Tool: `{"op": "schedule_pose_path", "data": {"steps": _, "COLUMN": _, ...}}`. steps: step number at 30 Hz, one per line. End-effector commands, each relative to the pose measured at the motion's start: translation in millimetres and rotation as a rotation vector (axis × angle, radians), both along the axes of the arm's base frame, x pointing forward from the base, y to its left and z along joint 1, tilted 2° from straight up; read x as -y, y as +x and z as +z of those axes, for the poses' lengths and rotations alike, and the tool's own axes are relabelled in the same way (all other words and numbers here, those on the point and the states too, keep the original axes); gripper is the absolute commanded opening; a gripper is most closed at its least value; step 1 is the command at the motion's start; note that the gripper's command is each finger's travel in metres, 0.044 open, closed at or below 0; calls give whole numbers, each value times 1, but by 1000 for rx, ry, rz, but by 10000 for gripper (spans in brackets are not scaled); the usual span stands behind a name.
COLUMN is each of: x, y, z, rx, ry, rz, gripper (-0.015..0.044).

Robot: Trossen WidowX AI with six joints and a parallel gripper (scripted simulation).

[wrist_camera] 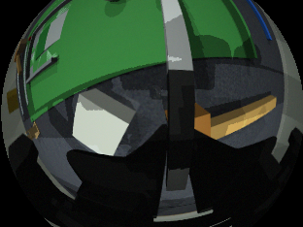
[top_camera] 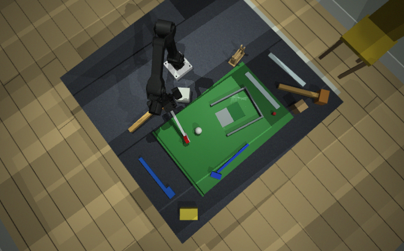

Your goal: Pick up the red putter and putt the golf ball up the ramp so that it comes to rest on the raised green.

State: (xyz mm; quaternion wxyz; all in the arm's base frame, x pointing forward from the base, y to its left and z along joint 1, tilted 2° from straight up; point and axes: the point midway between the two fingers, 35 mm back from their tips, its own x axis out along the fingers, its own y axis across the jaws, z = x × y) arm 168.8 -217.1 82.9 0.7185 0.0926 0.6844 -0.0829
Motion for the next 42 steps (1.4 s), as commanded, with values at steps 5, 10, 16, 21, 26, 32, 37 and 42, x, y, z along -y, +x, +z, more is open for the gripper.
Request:
{"op": "schedule_pose_path", "data": {"steps": 5, "x": -30, "y": 15, "z": 2, "rx": 1, "ry": 1, "rz": 0, "gripper": 0}}
{"op": "schedule_pose_path", "data": {"steps": 10, "x": -91, "y": 33, "z": 4, "rx": 4, "ry": 3, "rz": 0, "gripper": 0}}
{"op": "schedule_pose_path", "data": {"steps": 16, "x": -132, "y": 35, "z": 3, "rx": 7, "ry": 6, "rz": 0, "gripper": 0}}
{"op": "schedule_pose_path", "data": {"steps": 21, "x": -131, "y": 36, "z": 11, "rx": 8, "ry": 6, "rz": 0, "gripper": 0}}
{"op": "schedule_pose_path", "data": {"steps": 26, "x": -131, "y": 35, "z": 33, "rx": 8, "ry": 5, "rz": 0, "gripper": 0}}
{"op": "schedule_pose_path", "data": {"steps": 32, "x": -131, "y": 33, "z": 60, "rx": 7, "ry": 5, "rz": 0, "gripper": 0}}
{"op": "schedule_pose_path", "data": {"steps": 37, "x": -132, "y": 32, "z": 54, "rx": -1, "ry": 14, "rz": 1, "gripper": 0}}
{"op": "schedule_pose_path", "data": {"steps": 42, "x": -132, "y": 32, "z": 54, "rx": -1, "ry": 14, "rz": 1, "gripper": 0}}
